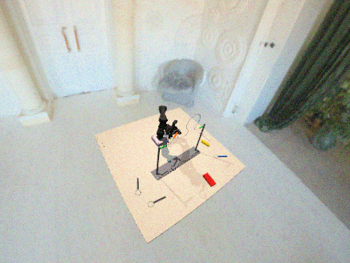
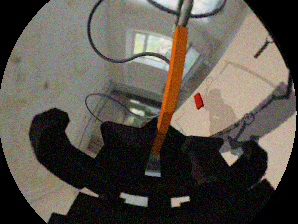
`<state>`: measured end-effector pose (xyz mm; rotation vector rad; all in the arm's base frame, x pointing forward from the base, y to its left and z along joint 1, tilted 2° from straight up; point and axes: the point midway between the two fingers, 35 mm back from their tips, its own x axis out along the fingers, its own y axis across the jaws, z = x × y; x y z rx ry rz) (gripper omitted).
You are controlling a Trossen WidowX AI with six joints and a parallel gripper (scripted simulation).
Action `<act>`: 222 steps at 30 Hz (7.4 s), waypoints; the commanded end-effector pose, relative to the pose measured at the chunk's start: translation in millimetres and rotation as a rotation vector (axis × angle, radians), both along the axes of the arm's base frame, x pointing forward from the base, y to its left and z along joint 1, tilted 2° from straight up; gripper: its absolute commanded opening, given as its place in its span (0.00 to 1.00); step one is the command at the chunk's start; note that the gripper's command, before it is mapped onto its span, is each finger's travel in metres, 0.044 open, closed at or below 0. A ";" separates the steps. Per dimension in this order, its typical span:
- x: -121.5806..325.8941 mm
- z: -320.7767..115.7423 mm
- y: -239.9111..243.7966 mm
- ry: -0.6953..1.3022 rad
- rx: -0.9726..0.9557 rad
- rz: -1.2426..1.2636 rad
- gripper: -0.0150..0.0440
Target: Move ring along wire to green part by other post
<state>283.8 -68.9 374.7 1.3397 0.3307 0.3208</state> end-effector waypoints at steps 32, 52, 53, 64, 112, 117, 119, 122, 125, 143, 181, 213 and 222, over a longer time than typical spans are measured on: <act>2.4 98.1 -7.5 -0.031 0.588 -0.046 0.00; 2.9 89.1 -7.3 -0.018 0.348 -0.059 0.00; 3.0 87.8 -7.2 -0.017 0.329 -0.060 0.00; 4.0 68.9 -7.1 -0.005 0.067 -0.075 0.00; -7.0 10.9 -58.0 0.117 -1.072 -0.073 0.00; -7.7 8.5 -67.4 0.129 -1.212 -0.085 0.00; -7.9 8.0 -70.8 0.133 -1.261 -0.089 0.00; -8.3 7.5 -76.0 0.139 -1.336 -0.096 0.00; -8.7 7.5 -81.3 0.145 -1.410 -0.103 0.00; -11.6 15.2 -111.4 0.178 -1.858 -0.145 0.00; -17.5 67.2 -148.8 0.228 -2.803 -0.235 0.00; -19.2 100.6 -147.5 0.247 -3.395 -0.290 0.00; -19.1 88.9 -154.5 0.246 -3.353 -0.291 0.00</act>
